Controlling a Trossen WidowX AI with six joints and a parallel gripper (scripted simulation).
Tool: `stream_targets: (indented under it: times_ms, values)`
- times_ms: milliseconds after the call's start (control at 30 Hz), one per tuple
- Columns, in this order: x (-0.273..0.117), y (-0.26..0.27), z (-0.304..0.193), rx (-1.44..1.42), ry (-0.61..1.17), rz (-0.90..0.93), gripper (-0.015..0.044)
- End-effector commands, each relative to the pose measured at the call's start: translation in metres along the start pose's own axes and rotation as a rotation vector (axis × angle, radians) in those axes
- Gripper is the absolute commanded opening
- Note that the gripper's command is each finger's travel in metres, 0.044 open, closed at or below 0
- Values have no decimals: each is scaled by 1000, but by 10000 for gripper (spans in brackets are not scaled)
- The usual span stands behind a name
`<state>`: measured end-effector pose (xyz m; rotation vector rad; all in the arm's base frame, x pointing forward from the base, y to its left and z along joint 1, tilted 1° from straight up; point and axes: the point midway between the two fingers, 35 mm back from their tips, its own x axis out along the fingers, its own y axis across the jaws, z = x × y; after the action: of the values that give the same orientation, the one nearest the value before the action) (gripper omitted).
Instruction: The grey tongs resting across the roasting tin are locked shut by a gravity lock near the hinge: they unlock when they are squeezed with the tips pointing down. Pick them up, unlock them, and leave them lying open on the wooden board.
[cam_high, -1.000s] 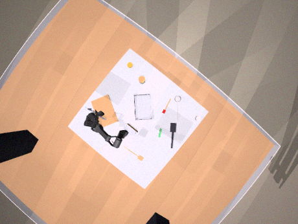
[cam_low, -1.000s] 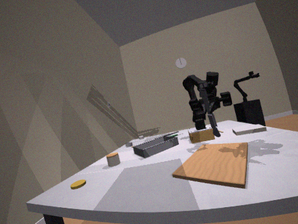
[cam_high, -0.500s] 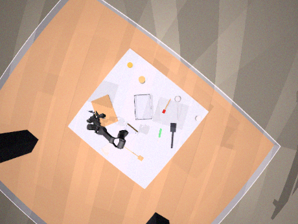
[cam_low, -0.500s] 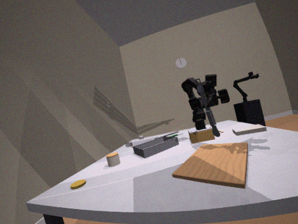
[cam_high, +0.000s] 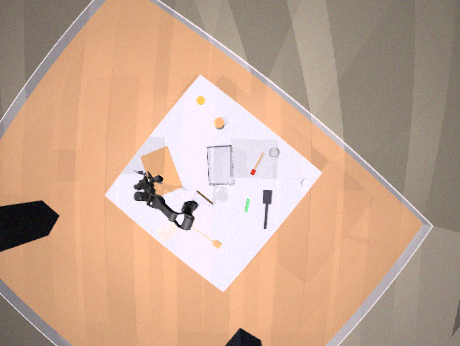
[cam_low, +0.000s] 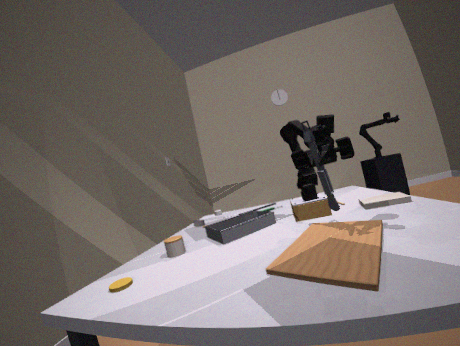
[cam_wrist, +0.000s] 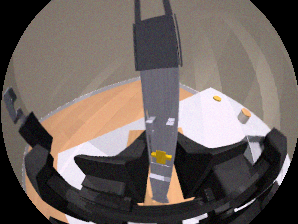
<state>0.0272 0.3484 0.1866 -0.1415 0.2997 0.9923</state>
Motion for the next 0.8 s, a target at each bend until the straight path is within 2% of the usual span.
stream_targets:
  times_ms: [0, 500, 767]
  values:
    - [0, -1, 2, 1, -7, -5, -150]
    - [1, 0, 1, -2, 1, -4, -150]
    - [16, 7, -5, -48, 110, 8, -150]
